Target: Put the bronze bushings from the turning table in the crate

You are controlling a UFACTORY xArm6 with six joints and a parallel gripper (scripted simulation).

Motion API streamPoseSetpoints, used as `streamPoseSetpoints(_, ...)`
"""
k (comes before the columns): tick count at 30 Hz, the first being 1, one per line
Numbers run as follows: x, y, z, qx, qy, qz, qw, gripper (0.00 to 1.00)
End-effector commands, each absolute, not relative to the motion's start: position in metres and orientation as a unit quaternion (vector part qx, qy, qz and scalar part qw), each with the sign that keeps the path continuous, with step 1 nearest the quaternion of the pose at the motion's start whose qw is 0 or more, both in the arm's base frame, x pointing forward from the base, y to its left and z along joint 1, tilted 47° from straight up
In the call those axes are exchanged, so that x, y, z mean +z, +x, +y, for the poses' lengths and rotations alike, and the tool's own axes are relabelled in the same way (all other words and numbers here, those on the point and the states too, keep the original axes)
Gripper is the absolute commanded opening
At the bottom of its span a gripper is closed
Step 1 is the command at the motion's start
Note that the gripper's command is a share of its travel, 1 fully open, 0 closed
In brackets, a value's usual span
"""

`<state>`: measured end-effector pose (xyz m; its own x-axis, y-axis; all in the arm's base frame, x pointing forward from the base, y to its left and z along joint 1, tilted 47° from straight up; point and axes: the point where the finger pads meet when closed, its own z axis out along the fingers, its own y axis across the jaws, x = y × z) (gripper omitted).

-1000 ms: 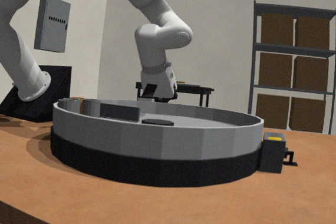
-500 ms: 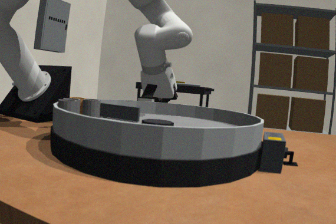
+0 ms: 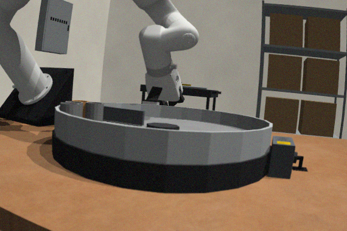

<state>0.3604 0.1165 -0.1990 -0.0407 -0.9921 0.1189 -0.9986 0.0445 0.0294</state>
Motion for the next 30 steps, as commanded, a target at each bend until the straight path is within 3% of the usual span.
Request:
streamPoseSetpoints(1,-0.1983,0.3616,0.1178,0.031,0.691,-0.72,0.052,0.12)
streamPoseSetpoints(30,-0.1913,0.3621,0.1251,0.031,0.691,-0.72,0.052,0.12)
